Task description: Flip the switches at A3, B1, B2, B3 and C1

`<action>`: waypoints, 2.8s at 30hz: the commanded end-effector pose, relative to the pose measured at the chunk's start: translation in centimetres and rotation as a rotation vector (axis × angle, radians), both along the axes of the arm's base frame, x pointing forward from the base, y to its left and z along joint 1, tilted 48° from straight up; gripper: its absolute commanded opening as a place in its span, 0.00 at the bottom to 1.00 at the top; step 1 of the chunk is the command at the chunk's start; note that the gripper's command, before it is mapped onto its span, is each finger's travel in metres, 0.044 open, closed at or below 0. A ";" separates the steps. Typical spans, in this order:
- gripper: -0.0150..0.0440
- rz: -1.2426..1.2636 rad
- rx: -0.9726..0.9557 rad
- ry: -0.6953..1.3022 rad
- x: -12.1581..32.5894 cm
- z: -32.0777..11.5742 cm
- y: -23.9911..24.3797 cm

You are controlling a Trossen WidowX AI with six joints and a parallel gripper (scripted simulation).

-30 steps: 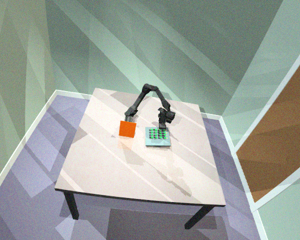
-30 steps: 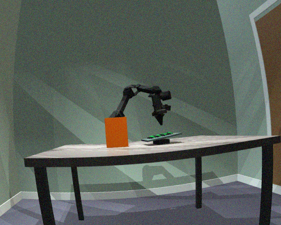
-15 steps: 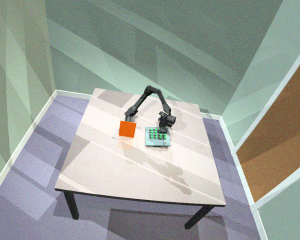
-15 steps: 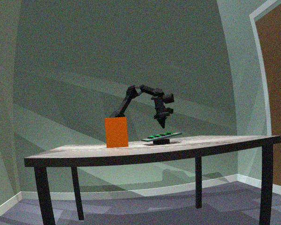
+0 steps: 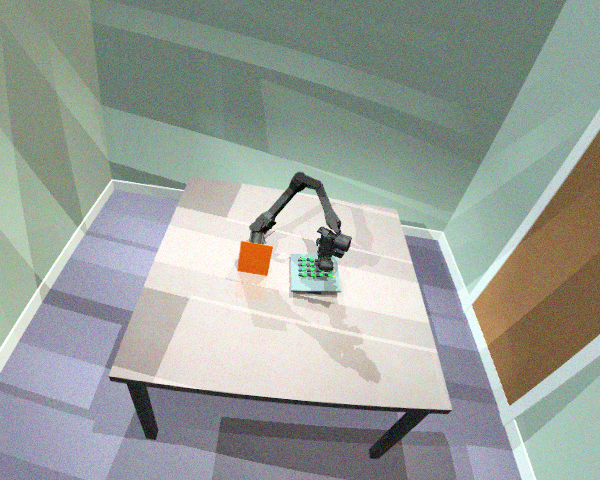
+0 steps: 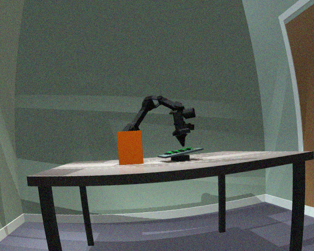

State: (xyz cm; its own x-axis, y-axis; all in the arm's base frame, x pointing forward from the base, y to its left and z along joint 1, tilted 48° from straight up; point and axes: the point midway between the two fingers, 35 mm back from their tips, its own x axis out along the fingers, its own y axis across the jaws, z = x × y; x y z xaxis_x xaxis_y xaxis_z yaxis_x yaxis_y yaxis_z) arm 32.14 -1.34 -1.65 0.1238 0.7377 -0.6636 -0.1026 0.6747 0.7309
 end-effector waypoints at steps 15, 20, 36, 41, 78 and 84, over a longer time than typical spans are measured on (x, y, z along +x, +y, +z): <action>0.25 -0.004 0.009 0.013 -0.1 -0.9 0.9; 0.25 -0.004 0.009 0.013 -0.1 -0.9 0.9; 0.25 -0.004 0.009 0.013 0.0 -1.0 1.0; 0.25 -0.004 0.009 0.013 0.0 -1.0 1.0; 0.25 -0.004 0.009 0.013 0.0 -1.3 1.4; 0.25 -0.003 0.004 0.005 0.0 -0.6 0.5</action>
State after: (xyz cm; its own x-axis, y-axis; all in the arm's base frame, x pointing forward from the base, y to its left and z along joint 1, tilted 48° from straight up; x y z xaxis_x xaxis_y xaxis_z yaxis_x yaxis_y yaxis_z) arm 32.09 -0.01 -2.80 0.1142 0.7432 -0.6593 -0.0918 0.6686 0.7379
